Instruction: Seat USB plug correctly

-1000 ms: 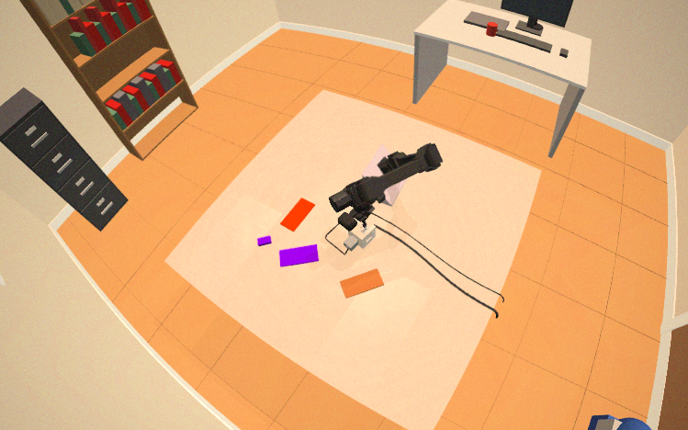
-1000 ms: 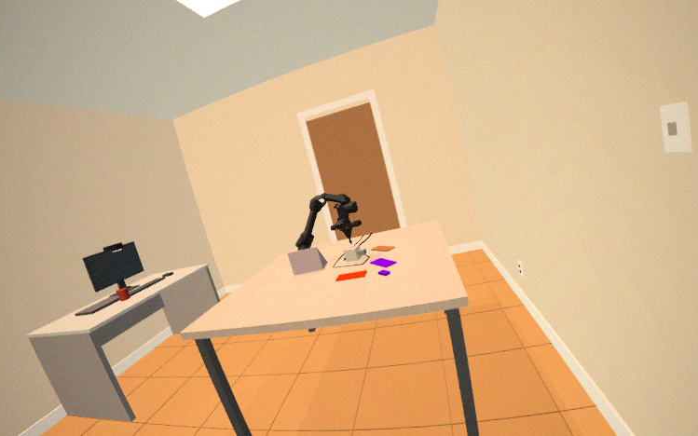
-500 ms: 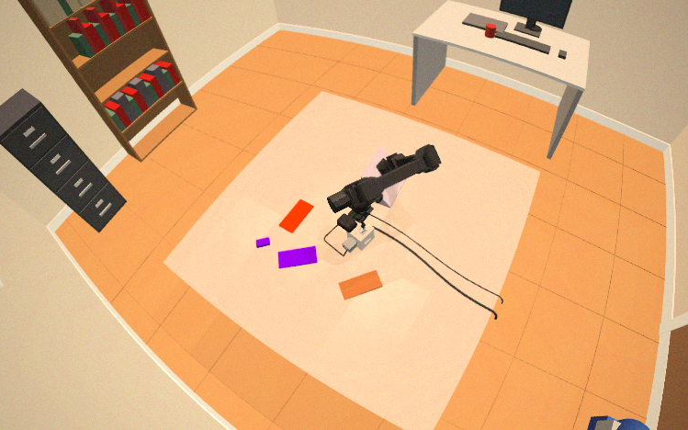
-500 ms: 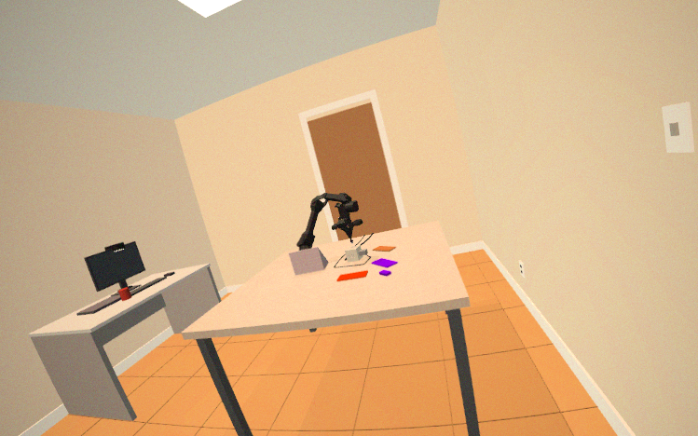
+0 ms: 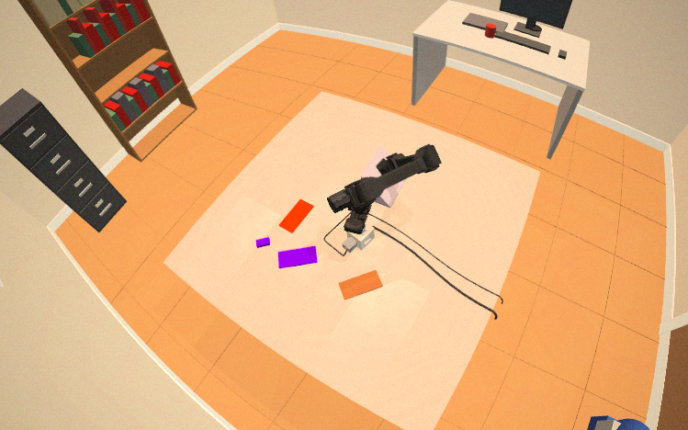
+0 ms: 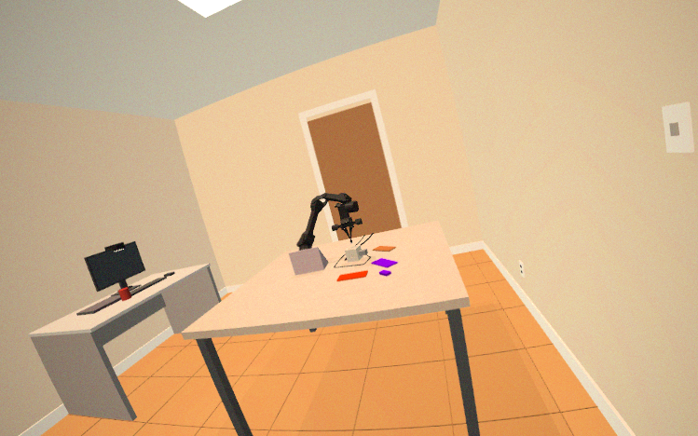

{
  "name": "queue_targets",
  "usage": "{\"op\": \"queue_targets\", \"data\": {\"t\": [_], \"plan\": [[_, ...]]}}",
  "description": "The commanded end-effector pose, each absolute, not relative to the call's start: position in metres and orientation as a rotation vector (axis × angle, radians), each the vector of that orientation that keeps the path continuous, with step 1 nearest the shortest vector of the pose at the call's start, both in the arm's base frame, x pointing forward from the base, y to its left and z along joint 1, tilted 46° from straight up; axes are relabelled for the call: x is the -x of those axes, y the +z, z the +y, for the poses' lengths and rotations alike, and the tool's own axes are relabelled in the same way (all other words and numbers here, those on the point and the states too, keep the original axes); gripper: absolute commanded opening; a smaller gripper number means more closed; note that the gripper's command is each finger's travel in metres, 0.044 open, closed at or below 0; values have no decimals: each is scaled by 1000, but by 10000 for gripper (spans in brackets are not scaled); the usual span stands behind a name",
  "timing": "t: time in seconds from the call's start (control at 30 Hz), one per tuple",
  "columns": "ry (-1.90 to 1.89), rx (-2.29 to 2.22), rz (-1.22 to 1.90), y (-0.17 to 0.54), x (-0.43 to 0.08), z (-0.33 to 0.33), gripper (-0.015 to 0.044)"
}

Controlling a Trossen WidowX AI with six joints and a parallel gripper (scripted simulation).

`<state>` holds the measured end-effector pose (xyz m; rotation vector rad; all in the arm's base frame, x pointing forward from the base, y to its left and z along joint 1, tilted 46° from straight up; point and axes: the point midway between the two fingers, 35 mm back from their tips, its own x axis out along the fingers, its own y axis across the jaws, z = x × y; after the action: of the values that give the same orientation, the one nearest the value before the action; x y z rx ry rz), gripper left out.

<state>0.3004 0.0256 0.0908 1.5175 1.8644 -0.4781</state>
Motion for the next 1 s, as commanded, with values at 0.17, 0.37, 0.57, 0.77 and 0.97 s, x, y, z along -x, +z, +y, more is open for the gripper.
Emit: {"op": "queue_targets", "data": {"t": [0.17, 0.37, 0.57, 0.77, 0.97], "plan": [[-260, -1369, 1850, 91, -300, 26, 0], [-112, -1261, 1830, 91, -300, 26, 0], [31, -1151, 1802, 91, -300, 26, 0], [170, -1039, 1766, 91, -300, 26, 0], [304, -926, 1723, 91, -300, 26, 0]]}}
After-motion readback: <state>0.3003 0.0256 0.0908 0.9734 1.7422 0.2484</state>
